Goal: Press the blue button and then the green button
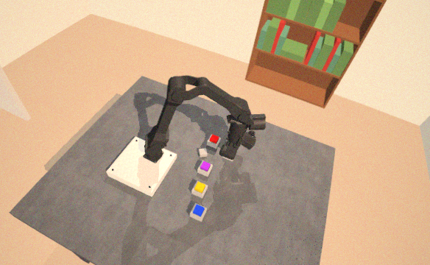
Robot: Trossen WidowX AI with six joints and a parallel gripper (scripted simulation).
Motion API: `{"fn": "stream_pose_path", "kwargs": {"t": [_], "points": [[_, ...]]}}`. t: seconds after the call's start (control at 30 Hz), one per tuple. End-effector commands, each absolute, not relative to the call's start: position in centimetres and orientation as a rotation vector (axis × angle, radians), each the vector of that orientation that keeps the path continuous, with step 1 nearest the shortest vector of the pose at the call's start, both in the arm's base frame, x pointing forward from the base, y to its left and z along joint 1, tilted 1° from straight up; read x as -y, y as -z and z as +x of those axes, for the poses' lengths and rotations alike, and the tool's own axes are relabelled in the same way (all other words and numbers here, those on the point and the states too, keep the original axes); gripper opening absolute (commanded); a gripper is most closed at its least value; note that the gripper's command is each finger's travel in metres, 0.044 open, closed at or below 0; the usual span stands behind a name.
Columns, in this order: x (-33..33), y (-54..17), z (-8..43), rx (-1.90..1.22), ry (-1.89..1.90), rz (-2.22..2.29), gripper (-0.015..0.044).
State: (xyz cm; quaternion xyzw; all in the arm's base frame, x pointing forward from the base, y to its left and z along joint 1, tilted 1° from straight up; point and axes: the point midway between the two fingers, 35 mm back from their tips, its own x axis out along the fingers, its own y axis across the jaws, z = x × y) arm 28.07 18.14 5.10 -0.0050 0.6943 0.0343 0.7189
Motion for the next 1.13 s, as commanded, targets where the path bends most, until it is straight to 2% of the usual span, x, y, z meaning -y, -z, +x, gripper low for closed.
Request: {"fn": "stream_pose_path", "kwargs": {"t": [0.0,0.43,0.57,0.7,0.9,1.07,1.1], "points": [[-18.1,-4.8,27.9,-1.546,-0.070,-0.010,0.0020],[-18.1,-4.8,27.9,-1.546,-0.070,-0.010,0.0020],[-18.0,-7.9,27.9,-1.545,-0.070,-0.010,0.0020],[-18.0,-8.2,27.8,-1.545,-0.070,-0.010,0.0020],[-20.9,-14.1,23.3,-1.549,-0.072,-0.008,0.0177],[-21.0,-14.3,23.0,-1.549,-0.072,-0.008,0.0309],[-21.0,-14.3,23.0,-1.549,-0.072,-0.008,0.0309]]}}
